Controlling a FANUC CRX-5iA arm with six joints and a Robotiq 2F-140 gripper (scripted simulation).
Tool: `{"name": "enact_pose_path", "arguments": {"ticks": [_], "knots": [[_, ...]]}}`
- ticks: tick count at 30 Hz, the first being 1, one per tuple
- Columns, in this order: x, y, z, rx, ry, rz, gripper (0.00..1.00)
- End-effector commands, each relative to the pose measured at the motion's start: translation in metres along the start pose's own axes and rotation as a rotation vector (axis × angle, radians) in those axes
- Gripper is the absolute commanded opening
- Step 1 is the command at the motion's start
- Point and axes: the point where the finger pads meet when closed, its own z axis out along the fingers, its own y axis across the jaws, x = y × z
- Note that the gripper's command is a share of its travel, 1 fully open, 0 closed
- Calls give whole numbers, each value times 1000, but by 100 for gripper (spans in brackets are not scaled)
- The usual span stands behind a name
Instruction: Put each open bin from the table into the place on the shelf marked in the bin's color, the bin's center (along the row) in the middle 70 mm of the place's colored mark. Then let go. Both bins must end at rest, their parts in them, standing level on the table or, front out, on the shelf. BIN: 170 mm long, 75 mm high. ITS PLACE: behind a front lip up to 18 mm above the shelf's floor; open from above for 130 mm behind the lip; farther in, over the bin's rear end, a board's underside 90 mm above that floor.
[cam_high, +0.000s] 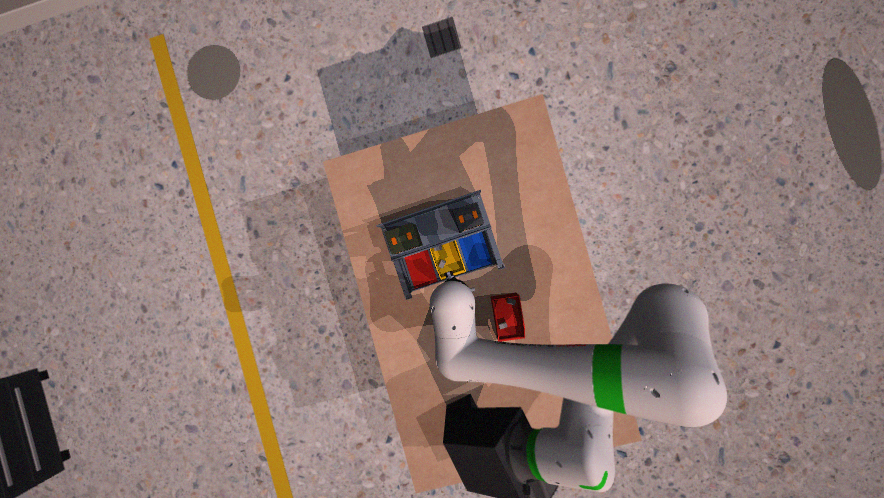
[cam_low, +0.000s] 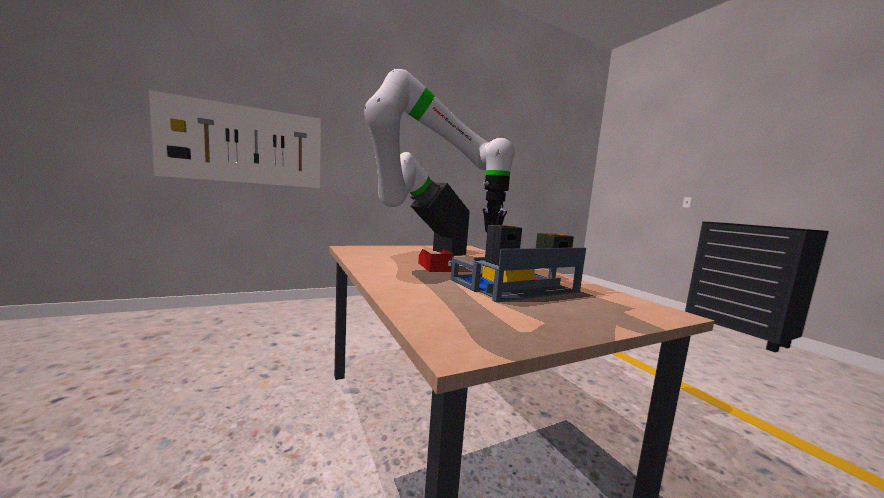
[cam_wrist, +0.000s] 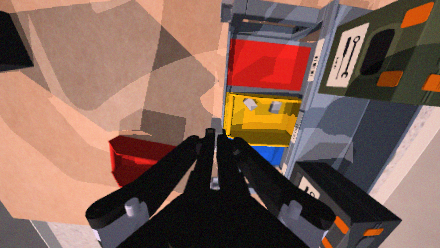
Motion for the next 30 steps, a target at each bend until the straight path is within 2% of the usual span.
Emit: {"name": "enact_pose_path", "arguments": {"ticks": [1, 11, 16, 21, 22, 30], "knots": [[0, 0, 0, 0, 0, 0, 0], [-5, -3, -4, -1, -1, -29, 0], [-38, -21, -23, -4, -5, -212, 0], [-50, -29, -29, -4, -7, -285, 0], [-63, -38, -35, -4, -8, -359, 0], [-95, -65, -48, -4, -11, -566, 0]]}}
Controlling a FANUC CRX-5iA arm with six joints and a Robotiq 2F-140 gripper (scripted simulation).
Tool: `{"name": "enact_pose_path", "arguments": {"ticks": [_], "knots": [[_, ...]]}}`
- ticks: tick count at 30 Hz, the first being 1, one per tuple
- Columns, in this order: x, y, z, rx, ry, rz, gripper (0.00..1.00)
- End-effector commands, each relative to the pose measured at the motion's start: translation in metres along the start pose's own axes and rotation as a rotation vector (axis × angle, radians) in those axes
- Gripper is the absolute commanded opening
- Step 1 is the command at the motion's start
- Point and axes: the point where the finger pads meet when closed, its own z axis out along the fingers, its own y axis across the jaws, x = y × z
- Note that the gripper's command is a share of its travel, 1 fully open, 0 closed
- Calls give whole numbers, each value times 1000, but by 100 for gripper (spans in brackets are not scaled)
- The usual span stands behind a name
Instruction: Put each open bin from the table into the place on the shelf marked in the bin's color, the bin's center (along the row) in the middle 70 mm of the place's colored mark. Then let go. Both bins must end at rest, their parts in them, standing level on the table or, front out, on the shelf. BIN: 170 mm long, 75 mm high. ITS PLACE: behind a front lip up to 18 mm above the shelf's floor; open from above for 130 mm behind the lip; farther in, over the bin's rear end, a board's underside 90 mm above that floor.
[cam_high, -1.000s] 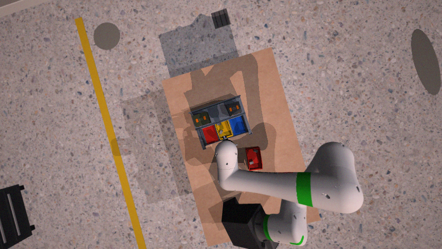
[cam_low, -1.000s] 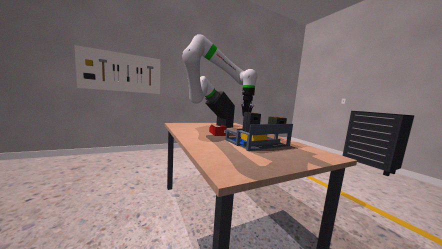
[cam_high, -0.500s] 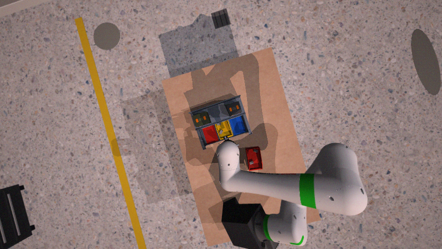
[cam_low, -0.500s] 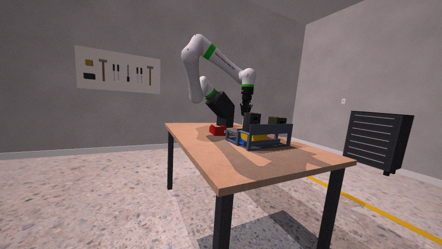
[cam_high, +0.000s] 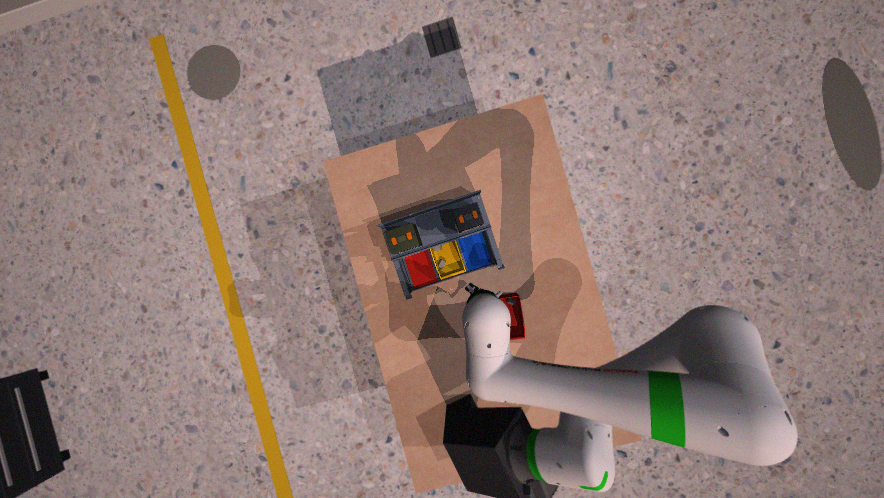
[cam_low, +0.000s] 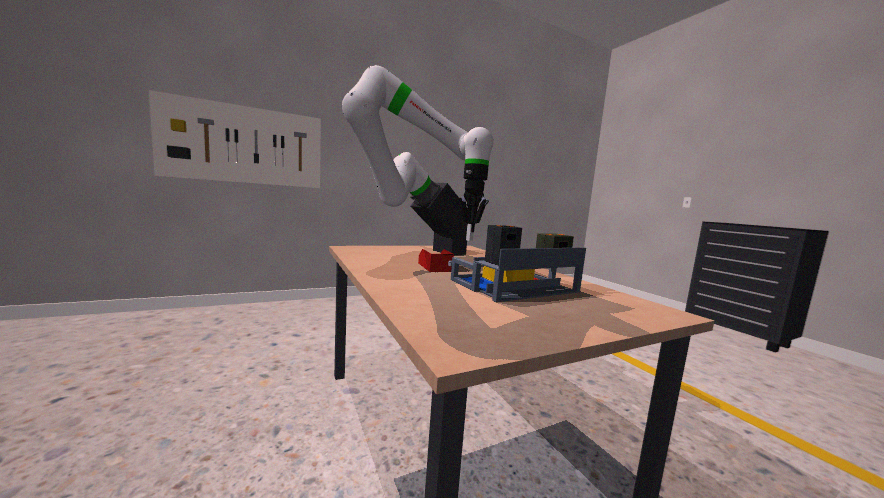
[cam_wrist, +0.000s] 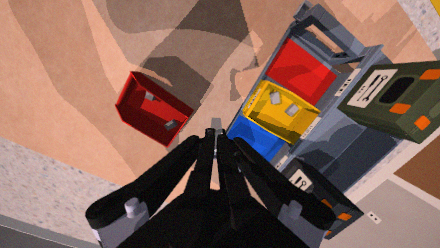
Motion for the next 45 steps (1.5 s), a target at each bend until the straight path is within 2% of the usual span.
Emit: {"name": "enact_pose_path", "arguments": {"ticks": [1, 6, 8, 9, 16, 23, 25, 27, 32, 45], "knots": [[-15, -31, -13, -1, 13, -167, 0], [-25, -55, -19, -1, 12, -299, 0], [-25, -55, -19, -1, 12, -299, 0], [-30, -70, -21, -2, 13, -378, 0], [-39, -103, -23, -3, 14, -553, 0], [-46, -138, -22, -5, 17, -738, 0], [-46, -138, -22, -5, 17, -738, 0], [-48, -156, -20, -6, 20, -840, 0], [-50, -178, -16, -9, 23, -961, 0], [-50, -182, -15, -9, 24, -986, 0]]}}
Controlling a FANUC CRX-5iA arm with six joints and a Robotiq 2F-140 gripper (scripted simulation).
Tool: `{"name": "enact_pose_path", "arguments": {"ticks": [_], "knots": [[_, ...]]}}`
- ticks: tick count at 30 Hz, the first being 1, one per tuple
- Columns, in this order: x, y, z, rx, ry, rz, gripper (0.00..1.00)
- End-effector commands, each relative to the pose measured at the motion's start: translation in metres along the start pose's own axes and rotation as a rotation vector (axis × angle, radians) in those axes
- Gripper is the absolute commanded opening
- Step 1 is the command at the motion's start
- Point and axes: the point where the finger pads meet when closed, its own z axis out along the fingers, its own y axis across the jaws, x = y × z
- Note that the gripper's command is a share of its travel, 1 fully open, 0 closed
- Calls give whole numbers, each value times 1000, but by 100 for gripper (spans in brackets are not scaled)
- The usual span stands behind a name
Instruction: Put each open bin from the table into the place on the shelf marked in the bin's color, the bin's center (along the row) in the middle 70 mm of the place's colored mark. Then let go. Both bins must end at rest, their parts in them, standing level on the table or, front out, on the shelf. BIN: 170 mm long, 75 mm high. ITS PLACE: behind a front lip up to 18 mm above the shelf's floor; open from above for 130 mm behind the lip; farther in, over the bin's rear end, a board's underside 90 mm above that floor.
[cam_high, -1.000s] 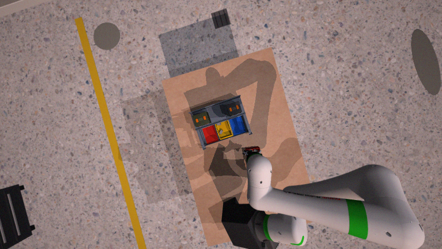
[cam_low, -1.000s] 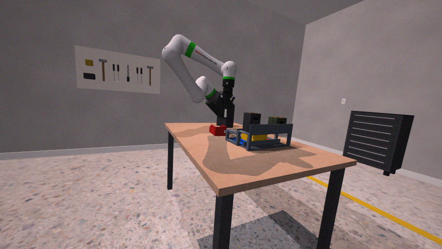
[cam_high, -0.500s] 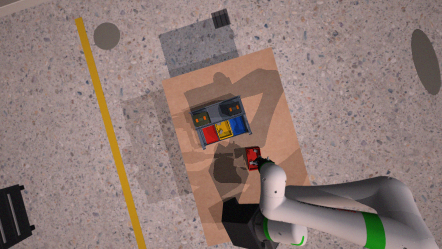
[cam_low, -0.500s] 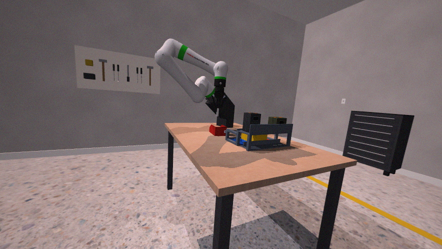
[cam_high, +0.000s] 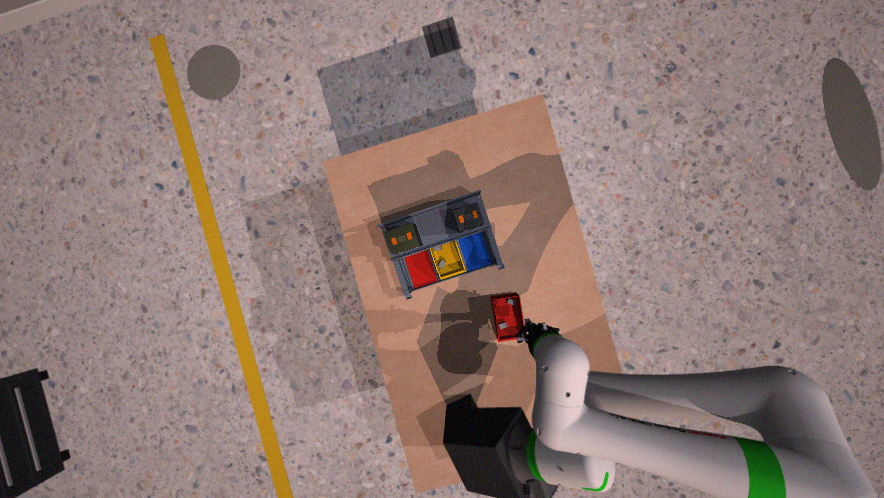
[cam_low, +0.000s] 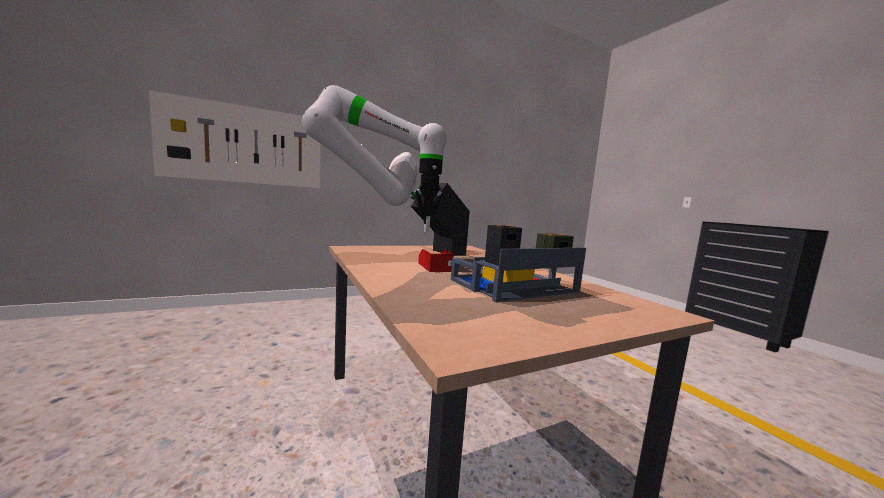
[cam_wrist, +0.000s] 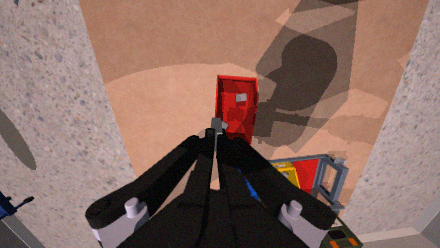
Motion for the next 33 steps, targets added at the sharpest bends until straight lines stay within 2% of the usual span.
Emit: {"name": "enact_pose_path", "arguments": {"ticks": [1, 2, 33], "knots": [[0, 0, 0, -1, 0, -1, 0], [0, 0, 0, -1, 0, -1, 15], [0, 0, 0, -1, 0, -1, 15]]}}
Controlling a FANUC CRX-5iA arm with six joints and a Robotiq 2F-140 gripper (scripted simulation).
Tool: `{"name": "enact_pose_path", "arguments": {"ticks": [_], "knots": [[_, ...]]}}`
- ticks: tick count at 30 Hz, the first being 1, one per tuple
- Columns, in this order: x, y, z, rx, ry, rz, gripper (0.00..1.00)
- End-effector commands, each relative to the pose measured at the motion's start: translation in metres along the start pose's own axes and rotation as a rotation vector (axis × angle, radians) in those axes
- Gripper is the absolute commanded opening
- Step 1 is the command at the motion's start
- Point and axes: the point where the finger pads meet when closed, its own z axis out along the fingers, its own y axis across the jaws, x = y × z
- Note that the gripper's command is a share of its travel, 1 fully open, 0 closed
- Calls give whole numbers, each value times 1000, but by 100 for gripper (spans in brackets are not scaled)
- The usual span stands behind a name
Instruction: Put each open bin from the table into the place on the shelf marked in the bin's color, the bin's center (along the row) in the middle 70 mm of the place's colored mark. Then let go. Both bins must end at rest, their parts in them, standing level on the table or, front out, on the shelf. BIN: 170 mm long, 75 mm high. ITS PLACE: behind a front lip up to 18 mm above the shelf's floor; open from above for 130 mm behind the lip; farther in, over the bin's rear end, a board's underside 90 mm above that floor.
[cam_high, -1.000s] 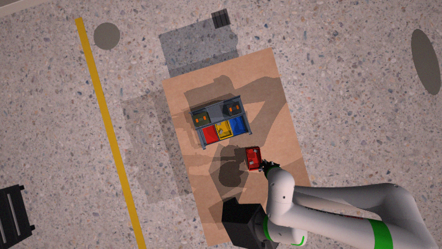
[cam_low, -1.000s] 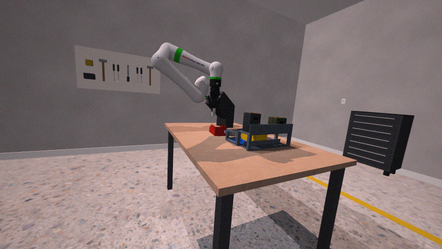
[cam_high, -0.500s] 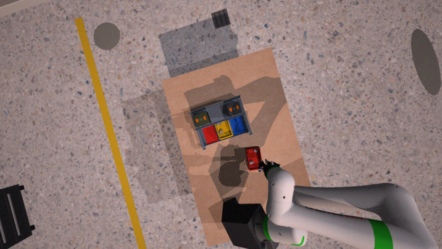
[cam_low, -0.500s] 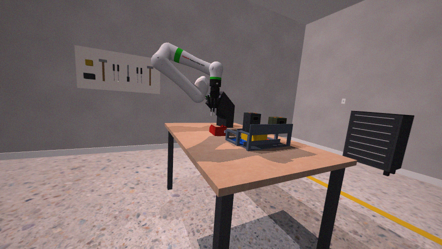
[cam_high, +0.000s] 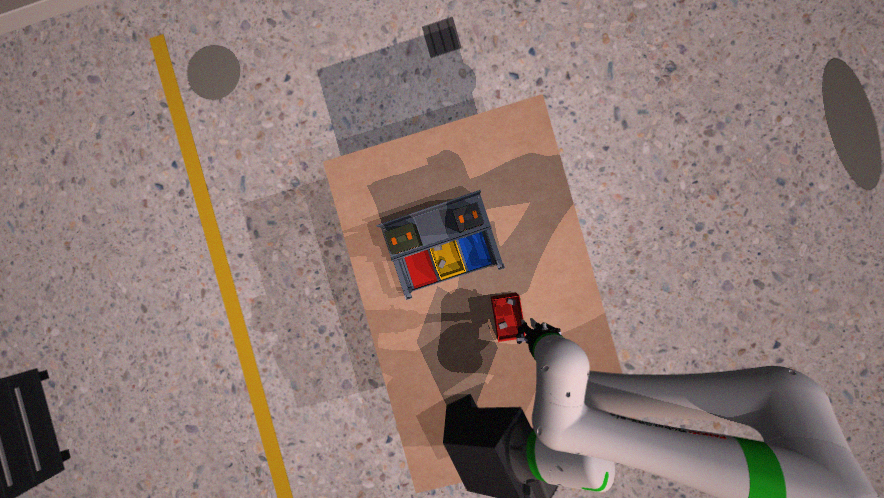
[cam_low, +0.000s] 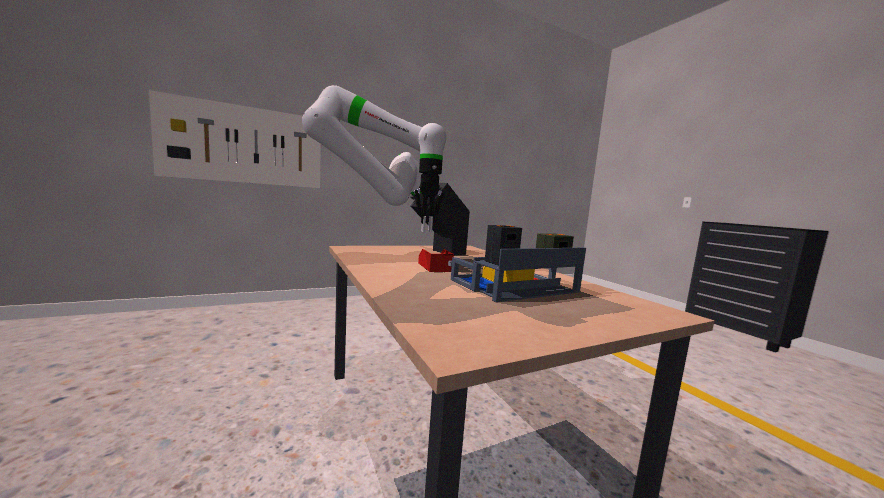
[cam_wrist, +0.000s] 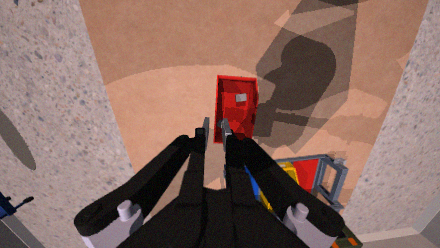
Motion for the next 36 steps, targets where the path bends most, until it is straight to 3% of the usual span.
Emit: {"name": "enact_pose_path", "arguments": {"ticks": [1, 16, 36], "knots": [[0, 0, 0, 0, 0, 0, 15], [0, 0, 4, 0, 0, 0, 15], [0, 0, 37, 0, 0, 0, 15]]}}
